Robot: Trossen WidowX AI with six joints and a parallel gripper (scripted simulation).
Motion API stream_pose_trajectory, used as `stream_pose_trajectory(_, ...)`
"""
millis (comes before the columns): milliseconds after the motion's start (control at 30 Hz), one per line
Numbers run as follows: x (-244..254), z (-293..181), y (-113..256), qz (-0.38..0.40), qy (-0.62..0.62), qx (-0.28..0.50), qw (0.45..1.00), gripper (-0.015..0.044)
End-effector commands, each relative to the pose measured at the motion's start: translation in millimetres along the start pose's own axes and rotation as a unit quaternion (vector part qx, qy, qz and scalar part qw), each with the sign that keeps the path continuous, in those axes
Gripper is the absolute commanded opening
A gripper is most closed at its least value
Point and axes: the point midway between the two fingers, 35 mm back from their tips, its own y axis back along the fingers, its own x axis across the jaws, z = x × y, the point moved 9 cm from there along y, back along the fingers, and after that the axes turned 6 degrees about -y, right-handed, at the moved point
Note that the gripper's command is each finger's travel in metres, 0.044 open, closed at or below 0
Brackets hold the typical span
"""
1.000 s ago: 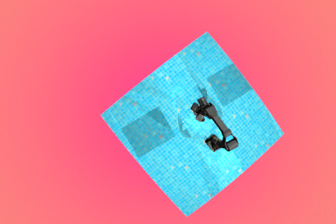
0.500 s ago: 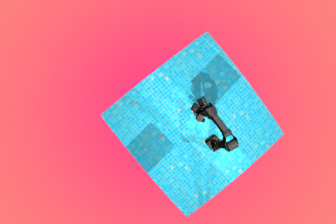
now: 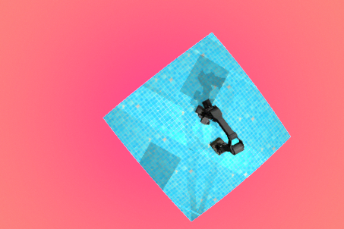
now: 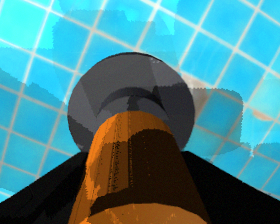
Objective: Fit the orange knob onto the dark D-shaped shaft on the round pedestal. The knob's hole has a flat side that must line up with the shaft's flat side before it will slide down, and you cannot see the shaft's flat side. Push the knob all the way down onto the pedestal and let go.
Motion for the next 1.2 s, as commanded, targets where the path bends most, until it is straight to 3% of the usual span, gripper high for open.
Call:
stream_pose_trajectory(0, -0.8, -0.8, 3.8, 0.000, 0.002, 0.002, 1.000, 0.0000)
stream_pose_trajectory(300, -2.2, -1.3, 4.4, 0.000, 0.106, 0.002, 0.994, 0.0000)
stream_pose_trajectory(1167, 0.4, 0.0, -3.3, 0.000, 0.106, 0.002, 0.994, 0.0000)
